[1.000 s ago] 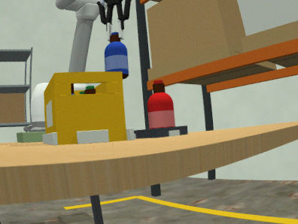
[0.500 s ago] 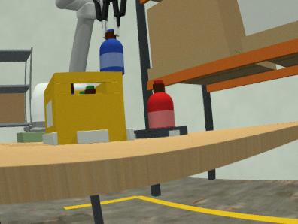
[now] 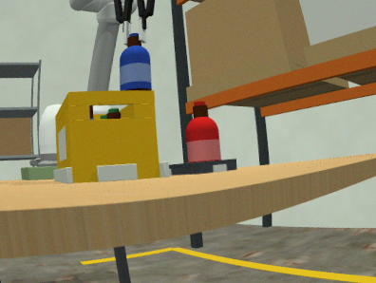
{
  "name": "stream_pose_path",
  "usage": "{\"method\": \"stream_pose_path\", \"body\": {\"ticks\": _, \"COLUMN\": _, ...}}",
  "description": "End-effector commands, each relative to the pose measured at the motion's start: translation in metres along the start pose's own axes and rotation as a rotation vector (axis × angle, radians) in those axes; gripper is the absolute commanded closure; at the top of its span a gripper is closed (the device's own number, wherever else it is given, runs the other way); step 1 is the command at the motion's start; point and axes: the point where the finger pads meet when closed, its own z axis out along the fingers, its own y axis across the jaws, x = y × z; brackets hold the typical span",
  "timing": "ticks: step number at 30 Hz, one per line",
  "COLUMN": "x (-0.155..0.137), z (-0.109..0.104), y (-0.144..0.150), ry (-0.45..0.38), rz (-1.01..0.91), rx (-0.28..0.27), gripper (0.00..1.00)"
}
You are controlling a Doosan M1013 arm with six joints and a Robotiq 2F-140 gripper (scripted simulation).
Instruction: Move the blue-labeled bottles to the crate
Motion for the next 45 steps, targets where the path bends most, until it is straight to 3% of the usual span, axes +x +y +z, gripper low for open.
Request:
{"method": "stream_pose_path", "body": {"ticks": 1, "x": 0.006, "z": 0.000, "y": 0.000, "ry": 0.000, "rz": 0.000, "rx": 0.000, "gripper": 1.00}}
{"method": "stream_pose_path", "body": {"ticks": 17, "x": 0.033, "z": 0.000, "y": 0.001, "ry": 0.000, "rz": 0.000, "rx": 0.000, "gripper": 1.00}}
{"method": "stream_pose_path", "body": {"ticks": 45, "x": 0.055, "z": 0.000, "y": 0.002, "ry": 0.000, "rz": 0.000, "rx": 0.000, "gripper": 1.00}}
